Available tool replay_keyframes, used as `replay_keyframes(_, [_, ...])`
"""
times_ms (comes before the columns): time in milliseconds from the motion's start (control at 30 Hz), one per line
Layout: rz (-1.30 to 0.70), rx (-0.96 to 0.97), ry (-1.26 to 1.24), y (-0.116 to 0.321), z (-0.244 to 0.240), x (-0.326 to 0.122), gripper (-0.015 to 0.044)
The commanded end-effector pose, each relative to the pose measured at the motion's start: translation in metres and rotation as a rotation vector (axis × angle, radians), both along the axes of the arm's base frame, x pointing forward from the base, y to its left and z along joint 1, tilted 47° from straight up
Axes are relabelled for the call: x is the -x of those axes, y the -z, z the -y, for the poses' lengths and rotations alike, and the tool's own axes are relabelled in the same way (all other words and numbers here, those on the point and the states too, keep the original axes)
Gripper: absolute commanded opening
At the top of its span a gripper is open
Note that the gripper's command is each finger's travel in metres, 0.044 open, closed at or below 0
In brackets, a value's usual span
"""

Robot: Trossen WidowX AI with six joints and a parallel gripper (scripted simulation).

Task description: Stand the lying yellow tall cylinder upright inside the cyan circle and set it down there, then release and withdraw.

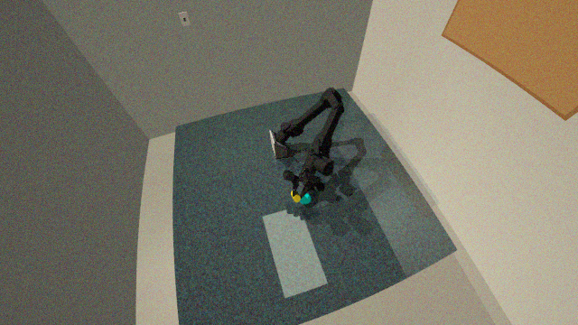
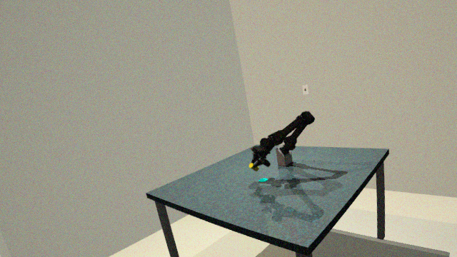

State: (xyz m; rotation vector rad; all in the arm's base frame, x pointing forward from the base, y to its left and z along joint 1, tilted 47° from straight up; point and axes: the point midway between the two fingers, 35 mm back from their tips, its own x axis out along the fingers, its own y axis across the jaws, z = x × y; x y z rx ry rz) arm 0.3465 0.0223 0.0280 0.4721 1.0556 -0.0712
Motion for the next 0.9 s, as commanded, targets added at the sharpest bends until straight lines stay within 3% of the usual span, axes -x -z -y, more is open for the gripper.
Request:
replay_keyframes(0, [0.030,0.007,0.018,-0.0039,0.0008,-0.0008,0.0105])
replay_keyframes(867, [0.179,0.023,0.114,-0.0120,-0.0009,0.0013,0.0105])
